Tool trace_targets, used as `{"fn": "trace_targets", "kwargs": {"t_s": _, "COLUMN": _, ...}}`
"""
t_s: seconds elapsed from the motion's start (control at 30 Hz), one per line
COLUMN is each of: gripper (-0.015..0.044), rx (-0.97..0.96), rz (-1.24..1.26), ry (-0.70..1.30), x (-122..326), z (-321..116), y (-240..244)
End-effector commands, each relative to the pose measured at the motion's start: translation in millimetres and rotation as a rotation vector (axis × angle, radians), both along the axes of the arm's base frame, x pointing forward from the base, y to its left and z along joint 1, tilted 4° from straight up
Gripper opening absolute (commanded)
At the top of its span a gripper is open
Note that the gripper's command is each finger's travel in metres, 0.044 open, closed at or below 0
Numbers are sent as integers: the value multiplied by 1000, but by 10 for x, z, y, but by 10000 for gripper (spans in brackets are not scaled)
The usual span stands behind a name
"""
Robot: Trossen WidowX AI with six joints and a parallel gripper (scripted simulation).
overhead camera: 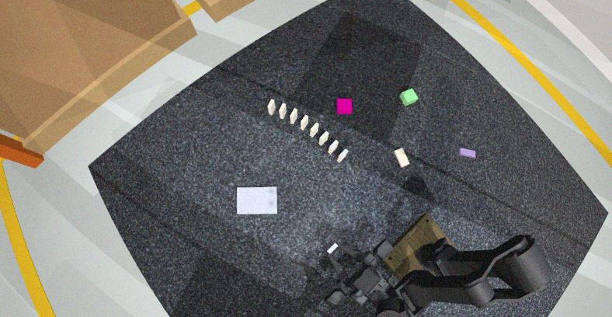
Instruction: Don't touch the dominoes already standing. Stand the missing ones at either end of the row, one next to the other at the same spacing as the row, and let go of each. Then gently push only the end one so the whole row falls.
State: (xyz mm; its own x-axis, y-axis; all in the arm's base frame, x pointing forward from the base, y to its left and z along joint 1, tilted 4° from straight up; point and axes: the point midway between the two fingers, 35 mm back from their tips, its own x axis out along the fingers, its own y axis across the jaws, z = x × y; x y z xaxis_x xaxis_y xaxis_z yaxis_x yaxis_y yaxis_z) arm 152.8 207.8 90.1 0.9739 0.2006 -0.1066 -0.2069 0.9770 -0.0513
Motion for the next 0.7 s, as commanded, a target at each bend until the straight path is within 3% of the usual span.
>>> {"fn": "trace_targets", "kwargs": {"t_s": 0.0, "gripper": 107, "rx": 5, "rz": -9, "ry": 1, "x": 7, "z": -64, "y": -2}}
{"fn": "trace_targets", "kwargs": {"t_s": 0.67, "gripper": 107, "rx": 4, "rz": -29, "ry": 8, "x": 30, "z": -395, "y": -33}}
